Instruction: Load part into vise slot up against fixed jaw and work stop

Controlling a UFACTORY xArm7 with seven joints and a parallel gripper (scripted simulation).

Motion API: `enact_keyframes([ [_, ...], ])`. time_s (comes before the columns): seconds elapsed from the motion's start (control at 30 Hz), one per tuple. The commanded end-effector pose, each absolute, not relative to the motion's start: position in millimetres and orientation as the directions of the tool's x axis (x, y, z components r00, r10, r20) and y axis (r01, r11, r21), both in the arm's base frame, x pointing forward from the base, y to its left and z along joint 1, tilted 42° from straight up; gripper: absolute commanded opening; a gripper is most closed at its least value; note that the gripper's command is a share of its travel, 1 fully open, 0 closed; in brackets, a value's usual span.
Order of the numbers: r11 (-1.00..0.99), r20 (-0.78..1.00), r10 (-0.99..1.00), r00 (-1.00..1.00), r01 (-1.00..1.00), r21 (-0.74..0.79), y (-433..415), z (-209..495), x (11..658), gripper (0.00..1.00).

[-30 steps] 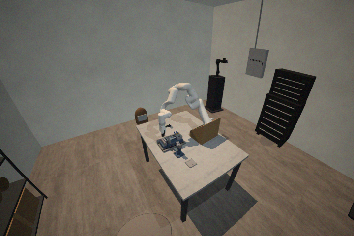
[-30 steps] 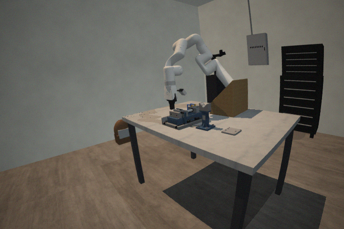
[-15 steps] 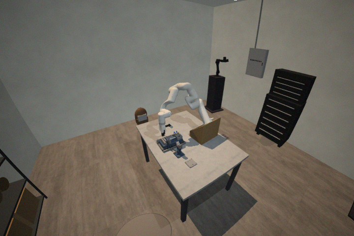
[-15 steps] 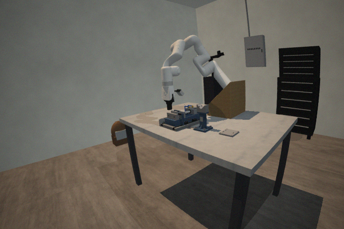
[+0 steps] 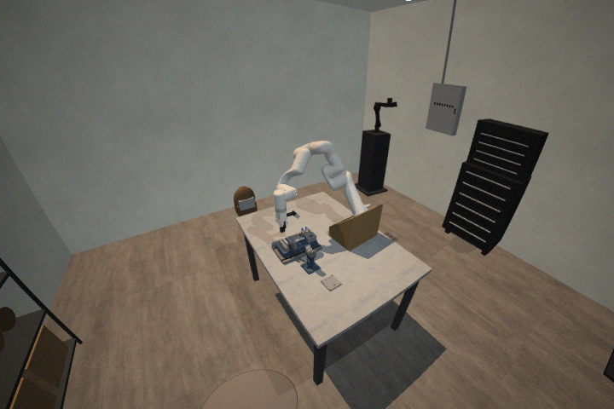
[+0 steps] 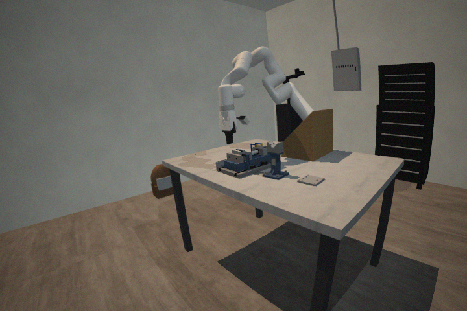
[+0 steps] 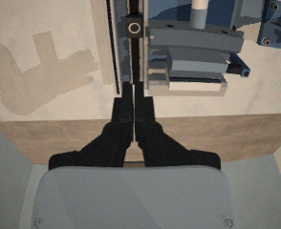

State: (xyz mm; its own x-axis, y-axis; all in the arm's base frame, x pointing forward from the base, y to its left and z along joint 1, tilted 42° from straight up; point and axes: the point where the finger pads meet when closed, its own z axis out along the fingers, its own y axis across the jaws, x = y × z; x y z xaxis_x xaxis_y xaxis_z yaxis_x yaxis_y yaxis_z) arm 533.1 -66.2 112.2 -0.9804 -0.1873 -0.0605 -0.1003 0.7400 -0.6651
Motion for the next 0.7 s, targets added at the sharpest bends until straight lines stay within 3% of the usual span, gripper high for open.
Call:
enact_keyframes([
  [0.0, 0.74, -0.064, -0.191, -0.98, -0.101, -0.664, -59, 119, 533, 0.0],
  [0.67, 0.74, -0.064, -0.191, -0.98, -0.101, -0.664, -48, 132, 530, 0.0],
])
